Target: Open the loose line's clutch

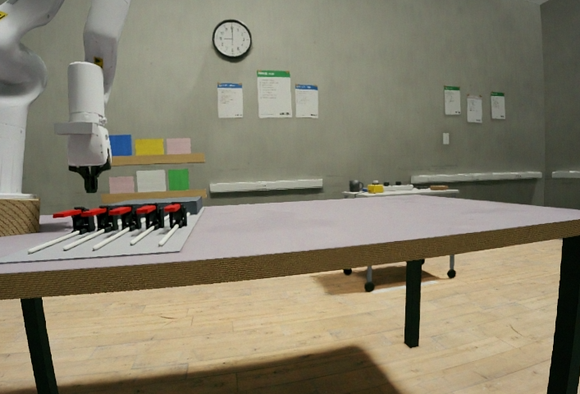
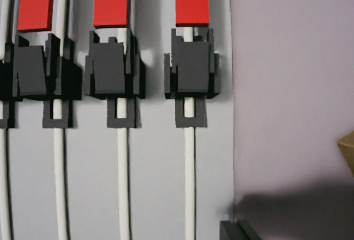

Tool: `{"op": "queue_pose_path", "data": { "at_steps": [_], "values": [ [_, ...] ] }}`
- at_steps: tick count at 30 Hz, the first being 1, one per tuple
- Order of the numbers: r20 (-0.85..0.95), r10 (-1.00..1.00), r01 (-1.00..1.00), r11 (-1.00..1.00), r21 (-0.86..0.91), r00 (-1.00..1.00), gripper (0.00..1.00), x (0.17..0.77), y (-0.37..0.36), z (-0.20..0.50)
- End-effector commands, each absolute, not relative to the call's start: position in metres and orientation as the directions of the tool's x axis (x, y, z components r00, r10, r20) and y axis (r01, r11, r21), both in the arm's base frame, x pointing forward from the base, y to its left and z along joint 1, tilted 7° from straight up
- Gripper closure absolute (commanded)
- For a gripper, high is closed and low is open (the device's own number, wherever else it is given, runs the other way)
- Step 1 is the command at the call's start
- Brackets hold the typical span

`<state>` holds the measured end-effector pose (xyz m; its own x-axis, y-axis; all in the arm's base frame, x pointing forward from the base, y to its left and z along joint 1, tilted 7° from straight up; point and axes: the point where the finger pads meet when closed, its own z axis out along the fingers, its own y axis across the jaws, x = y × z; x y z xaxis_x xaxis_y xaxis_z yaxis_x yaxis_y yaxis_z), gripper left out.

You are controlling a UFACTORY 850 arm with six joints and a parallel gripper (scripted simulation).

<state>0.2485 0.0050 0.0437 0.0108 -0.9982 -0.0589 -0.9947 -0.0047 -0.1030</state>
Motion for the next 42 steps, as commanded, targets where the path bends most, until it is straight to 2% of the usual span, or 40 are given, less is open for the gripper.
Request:
{"op": "queue_pose_path", "data": {
  "at_steps": [1,22,42],
  "values": [
    [-0.059,-0.998,-0.995,-0.005,-0.104,0.011,1.0,0.249,0.005,0.044],
    [-0.059,-0.998,-0.995,-0.005,-0.104,0.011,1.0,0.249,0.005,0.04],
    [-0.059,-0.998,-0.995,-0.005,-0.104,0.011,1.0,0.256,0.009,-0.026]
  ]
}}
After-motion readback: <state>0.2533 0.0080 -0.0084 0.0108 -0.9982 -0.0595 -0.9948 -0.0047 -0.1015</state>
